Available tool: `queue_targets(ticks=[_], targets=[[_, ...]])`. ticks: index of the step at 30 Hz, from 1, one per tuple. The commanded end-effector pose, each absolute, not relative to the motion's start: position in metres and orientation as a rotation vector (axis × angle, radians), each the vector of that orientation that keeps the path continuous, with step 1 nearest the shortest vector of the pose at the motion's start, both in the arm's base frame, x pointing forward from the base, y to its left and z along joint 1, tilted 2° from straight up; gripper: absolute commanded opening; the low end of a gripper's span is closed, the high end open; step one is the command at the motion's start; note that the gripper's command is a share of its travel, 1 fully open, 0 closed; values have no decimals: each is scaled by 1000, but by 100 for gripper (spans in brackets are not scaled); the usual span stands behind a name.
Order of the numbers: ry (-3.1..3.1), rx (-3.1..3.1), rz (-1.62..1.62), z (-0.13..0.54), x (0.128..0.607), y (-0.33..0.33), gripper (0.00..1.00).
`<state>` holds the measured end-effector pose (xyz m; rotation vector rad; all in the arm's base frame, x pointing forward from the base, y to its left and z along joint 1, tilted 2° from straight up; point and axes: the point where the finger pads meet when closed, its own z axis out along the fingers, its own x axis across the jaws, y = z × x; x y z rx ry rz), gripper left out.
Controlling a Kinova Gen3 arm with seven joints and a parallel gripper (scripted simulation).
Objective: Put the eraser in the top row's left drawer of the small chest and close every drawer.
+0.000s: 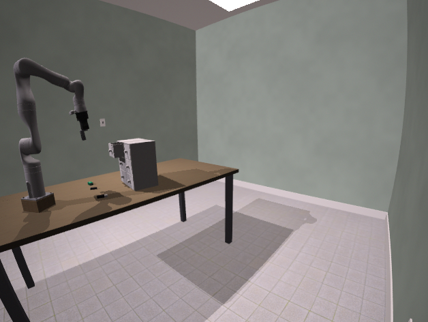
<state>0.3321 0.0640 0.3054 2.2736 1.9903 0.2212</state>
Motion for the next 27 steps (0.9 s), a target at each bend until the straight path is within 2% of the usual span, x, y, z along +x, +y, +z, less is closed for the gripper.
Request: queue_targets(ticks=[1, 27], targets=[[1990, 2278, 205, 306, 333, 64, 67], [2053, 2347, 90, 319, 324, 64, 67]])
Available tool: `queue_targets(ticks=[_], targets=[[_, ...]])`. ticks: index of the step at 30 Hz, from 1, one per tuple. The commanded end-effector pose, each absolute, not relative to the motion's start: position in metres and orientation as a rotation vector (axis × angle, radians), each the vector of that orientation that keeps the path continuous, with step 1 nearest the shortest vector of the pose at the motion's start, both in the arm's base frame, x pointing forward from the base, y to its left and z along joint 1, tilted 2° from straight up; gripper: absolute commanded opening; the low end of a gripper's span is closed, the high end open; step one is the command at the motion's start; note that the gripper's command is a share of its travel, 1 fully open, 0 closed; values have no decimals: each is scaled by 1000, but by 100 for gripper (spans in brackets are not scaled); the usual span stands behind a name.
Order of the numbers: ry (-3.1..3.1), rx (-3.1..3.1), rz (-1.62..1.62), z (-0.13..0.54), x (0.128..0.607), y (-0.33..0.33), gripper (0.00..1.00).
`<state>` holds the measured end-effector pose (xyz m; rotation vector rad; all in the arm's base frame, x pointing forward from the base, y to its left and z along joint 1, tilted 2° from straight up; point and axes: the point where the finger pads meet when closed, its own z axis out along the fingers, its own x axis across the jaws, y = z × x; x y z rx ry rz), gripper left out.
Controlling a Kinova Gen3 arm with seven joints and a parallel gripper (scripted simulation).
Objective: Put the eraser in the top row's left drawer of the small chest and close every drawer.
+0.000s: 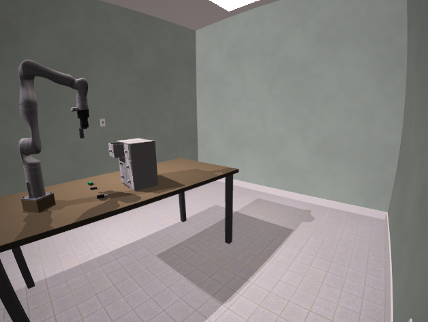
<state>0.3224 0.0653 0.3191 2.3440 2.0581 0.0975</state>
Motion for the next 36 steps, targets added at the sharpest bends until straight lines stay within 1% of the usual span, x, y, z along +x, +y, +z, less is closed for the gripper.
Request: queue_targets(ticks=[1, 36], targets=[[2054, 2348, 87, 320, 323, 64, 67], [2067, 2361, 66, 322, 322, 65, 67]])
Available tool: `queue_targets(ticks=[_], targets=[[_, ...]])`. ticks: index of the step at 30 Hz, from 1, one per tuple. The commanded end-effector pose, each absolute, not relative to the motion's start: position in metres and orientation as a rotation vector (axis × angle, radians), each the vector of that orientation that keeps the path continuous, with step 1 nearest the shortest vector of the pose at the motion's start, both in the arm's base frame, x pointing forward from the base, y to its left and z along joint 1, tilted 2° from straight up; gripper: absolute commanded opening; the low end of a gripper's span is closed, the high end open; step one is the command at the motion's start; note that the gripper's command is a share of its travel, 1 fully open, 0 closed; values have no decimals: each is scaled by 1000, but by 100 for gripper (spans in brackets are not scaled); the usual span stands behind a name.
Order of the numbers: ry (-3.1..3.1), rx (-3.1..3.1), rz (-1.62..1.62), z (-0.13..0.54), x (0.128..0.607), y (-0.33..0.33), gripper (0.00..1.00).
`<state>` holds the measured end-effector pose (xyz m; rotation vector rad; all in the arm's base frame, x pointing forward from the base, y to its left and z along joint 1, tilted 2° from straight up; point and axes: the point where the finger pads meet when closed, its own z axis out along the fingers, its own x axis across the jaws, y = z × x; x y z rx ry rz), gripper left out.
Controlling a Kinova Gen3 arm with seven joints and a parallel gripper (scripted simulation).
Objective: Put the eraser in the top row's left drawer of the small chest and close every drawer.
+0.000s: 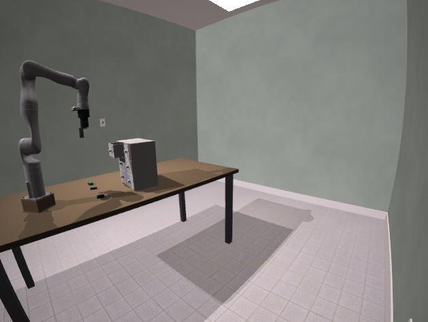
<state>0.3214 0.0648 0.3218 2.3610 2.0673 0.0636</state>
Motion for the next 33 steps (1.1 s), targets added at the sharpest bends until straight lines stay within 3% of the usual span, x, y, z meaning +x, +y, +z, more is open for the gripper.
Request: queue_targets(ticks=[1, 23, 33], targets=[[2067, 2361, 66, 322, 322, 65, 67], [2070, 2361, 68, 318, 324, 65, 67], [2086, 2383, 101, 263, 351, 57, 67]])
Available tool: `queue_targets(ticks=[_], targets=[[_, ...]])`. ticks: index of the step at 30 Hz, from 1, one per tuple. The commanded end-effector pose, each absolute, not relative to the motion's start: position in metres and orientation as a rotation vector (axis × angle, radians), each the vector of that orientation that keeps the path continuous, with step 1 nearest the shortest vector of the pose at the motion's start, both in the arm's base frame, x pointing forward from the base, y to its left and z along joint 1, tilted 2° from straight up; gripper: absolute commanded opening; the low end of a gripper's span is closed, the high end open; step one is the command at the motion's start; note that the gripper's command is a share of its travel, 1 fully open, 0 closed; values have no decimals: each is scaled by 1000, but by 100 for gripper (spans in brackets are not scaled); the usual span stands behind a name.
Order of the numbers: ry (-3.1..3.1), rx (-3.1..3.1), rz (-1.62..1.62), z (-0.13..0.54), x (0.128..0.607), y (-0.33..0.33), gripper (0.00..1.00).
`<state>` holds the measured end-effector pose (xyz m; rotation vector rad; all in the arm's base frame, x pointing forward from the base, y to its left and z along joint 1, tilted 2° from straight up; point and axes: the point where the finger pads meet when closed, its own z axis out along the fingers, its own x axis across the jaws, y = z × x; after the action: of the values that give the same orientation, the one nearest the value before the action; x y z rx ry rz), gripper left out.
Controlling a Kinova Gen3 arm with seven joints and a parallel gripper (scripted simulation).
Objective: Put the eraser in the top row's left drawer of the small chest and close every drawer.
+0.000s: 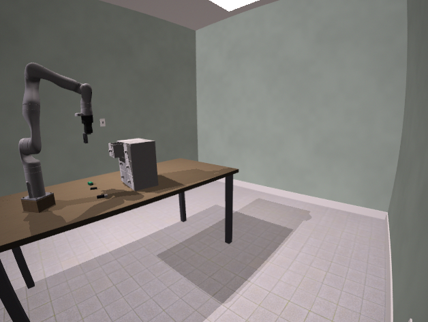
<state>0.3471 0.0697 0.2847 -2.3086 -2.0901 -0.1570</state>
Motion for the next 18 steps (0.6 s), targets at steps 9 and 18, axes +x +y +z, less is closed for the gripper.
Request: queue_targets(ticks=[9, 18], targets=[[-1980, -2380, -136, 187, 379, 19, 67], [-1901, -2451, -144, 126, 387, -27, 67]])
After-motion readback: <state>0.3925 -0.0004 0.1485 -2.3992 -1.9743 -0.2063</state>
